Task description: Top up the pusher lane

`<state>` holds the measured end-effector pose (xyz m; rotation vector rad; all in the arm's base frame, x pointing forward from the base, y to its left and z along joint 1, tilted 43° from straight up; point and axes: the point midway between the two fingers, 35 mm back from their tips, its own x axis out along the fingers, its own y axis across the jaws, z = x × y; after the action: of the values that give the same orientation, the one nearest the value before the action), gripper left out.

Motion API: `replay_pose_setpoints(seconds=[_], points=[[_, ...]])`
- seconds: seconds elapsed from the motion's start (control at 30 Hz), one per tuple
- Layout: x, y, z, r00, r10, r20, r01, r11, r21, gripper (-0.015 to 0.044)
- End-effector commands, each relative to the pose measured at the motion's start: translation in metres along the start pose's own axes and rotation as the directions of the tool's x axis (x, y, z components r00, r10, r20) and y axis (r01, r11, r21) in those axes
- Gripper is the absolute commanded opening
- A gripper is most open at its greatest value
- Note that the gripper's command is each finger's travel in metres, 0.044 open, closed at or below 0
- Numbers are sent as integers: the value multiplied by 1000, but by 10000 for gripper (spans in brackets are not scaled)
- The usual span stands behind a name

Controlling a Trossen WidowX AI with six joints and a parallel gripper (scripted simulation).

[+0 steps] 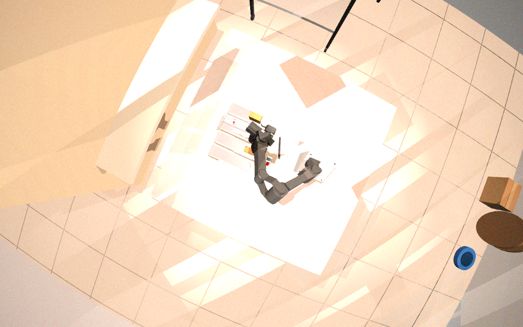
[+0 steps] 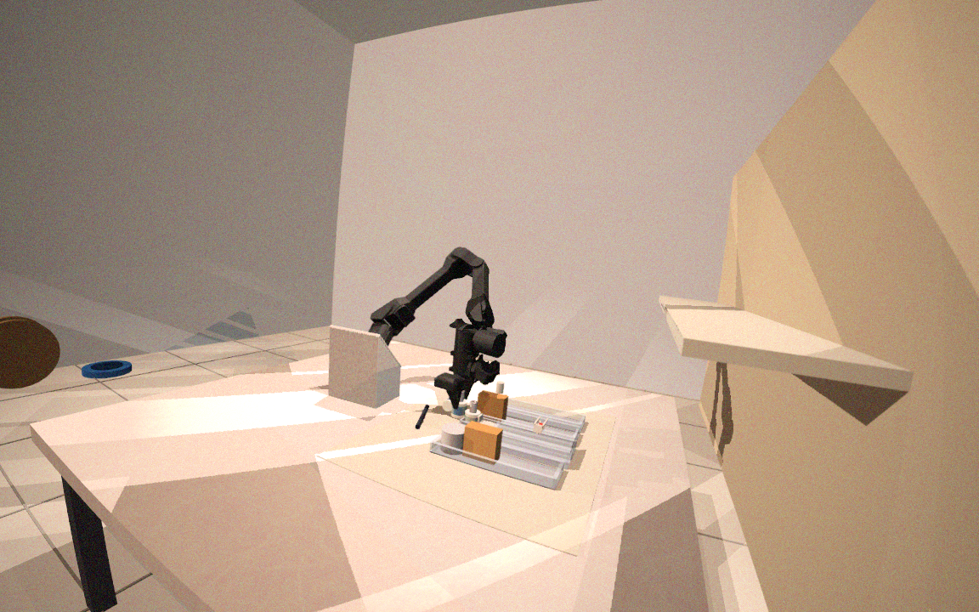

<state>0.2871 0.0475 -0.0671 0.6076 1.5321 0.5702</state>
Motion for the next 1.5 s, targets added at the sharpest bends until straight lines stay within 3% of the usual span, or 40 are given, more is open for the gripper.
replay_pose_setpoints(seconds=[0.0,1.47], points=[[-2,1,9,1000,1,17,0,1000,-9,0],[-3,3,30,1000,1,18,0,1000,-9,0]])
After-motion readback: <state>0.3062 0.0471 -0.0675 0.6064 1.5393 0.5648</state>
